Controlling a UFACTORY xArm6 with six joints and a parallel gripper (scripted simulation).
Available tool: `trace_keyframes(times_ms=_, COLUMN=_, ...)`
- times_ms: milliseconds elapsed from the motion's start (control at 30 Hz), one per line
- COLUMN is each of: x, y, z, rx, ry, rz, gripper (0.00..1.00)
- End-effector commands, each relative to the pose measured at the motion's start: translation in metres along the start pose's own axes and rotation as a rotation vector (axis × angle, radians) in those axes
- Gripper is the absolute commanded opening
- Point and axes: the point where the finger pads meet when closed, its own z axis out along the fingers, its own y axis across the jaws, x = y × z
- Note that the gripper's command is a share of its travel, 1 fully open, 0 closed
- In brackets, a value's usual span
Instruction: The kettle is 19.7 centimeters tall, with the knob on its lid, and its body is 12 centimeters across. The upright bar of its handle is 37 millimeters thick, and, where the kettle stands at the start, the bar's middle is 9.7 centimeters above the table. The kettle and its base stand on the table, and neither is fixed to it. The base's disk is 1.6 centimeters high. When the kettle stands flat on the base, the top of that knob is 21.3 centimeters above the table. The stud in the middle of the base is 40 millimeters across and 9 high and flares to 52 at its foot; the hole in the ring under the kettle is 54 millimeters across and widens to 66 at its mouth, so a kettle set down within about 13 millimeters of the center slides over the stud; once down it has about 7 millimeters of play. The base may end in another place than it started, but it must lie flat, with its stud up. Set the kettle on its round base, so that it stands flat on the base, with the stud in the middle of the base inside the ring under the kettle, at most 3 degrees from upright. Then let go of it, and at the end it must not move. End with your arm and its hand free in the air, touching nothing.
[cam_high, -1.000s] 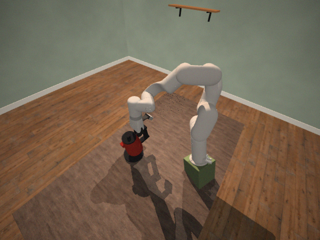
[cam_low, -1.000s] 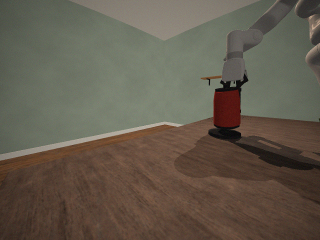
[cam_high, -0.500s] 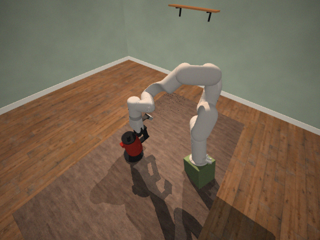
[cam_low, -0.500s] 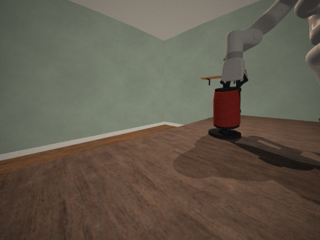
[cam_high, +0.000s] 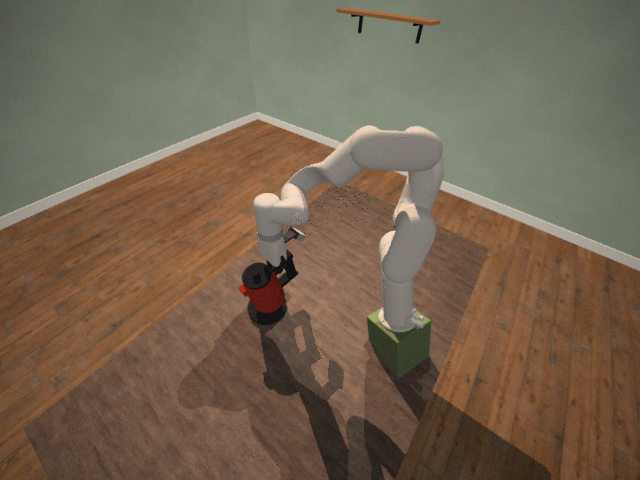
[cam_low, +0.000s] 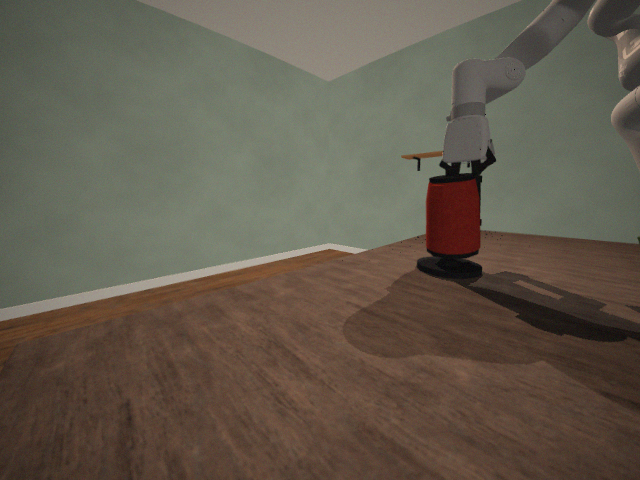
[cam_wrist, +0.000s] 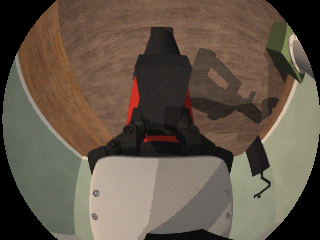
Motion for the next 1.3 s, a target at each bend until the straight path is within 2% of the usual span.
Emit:
trace_keyframes(times_ms=0, x=-0.001, y=-0.001, z=-0.001, rx=0.003, ry=-0.003, rz=0.001, gripper=0.0)
trace_keyframes(times_ms=833, x=-0.001, y=-0.001, z=-0.001, rx=0.003, ry=-0.003, rz=0.001, gripper=0.0)
trace_keyframes(times_ms=1267, x=-0.001, y=-0.001, z=0.01, rx=0.003, ry=-0.003, rz=0.001, gripper=0.0)
